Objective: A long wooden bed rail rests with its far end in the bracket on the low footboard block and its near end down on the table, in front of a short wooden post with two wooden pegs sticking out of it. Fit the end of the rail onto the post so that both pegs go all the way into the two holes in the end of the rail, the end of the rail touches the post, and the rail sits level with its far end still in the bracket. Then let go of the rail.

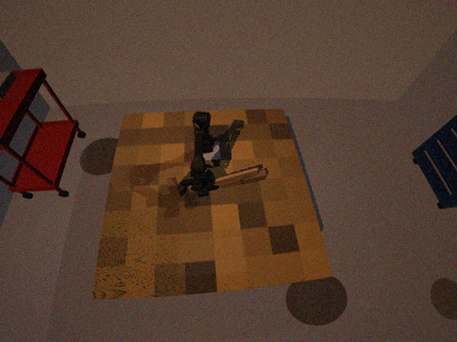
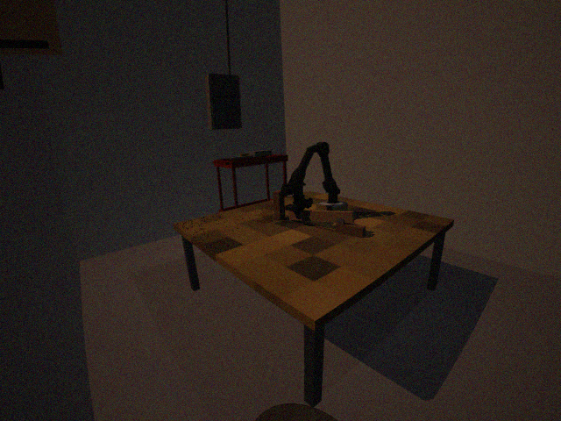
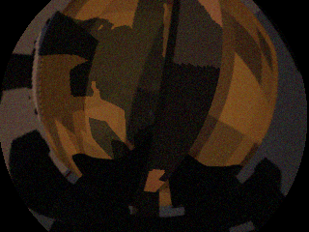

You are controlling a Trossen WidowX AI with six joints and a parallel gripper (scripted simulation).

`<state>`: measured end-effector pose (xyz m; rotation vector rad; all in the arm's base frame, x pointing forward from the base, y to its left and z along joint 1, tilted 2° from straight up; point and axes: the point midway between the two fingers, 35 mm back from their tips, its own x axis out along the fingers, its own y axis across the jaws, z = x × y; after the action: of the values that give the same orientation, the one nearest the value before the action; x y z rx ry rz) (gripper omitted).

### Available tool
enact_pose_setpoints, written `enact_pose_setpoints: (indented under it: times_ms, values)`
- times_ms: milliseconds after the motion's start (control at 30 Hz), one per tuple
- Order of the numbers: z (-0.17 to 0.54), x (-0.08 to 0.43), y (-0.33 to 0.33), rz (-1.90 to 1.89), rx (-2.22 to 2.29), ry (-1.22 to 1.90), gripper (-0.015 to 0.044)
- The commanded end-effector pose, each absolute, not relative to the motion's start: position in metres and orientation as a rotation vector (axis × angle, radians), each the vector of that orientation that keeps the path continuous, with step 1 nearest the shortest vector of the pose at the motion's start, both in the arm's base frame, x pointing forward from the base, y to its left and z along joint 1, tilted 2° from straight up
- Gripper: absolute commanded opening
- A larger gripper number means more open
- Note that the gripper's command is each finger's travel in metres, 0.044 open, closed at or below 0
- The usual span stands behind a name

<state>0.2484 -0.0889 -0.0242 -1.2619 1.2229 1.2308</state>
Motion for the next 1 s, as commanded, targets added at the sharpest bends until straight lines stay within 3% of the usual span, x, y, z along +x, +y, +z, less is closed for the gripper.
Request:
enact_pose_setpoints:
  times_ms: [0,967]
  values:
    - [-0.02,0.251,-0.088,1.228,-1.265,1.212,0.0]
    - [-0.005,0.252,-0.088,1.228,-1.266,1.212,0.0]
